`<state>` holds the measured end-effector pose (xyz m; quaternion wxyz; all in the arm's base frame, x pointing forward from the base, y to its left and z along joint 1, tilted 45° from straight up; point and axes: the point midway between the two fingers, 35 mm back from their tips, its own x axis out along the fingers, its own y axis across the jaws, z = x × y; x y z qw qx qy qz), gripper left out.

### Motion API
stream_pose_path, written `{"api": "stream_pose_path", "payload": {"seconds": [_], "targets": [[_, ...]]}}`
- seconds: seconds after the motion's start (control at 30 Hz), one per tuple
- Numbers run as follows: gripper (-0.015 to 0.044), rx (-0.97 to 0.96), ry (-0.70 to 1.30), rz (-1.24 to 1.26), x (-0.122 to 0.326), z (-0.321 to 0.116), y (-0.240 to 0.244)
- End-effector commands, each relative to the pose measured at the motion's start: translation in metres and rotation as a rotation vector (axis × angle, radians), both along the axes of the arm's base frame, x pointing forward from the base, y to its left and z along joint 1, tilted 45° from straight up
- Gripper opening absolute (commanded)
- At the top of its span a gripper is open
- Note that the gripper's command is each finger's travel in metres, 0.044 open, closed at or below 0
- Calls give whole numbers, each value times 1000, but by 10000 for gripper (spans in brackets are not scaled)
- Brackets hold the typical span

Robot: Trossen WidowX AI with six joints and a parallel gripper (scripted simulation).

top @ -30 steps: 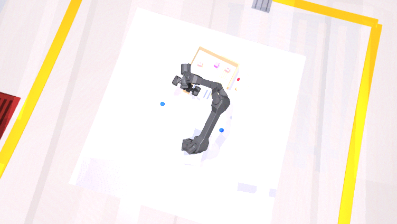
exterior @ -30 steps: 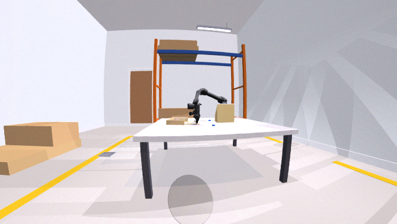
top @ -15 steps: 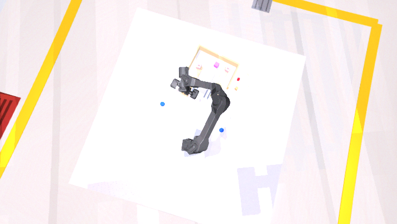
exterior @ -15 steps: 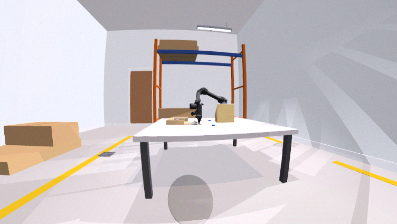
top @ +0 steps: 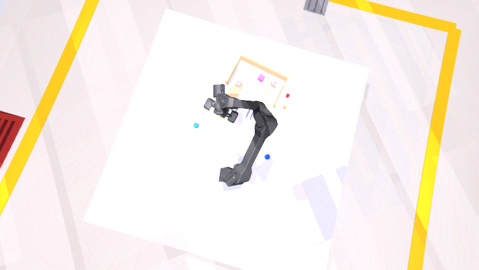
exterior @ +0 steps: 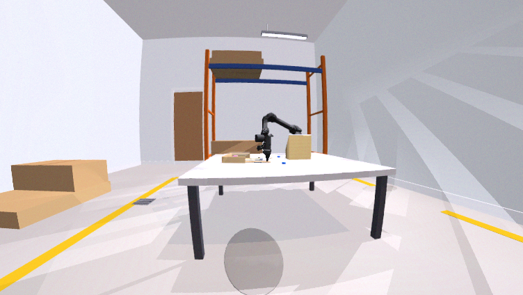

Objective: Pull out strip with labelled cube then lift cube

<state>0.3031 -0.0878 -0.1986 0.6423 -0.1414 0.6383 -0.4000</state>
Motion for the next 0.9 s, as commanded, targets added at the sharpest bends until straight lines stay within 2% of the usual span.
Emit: {"api": "stream_pose_path", "payload": {"seconds": [0.0, 0.87], "targets": [[0, 6, 18, -13, -14, -4, 0], [0, 6, 19, -13, -51, -8, 14]]}}
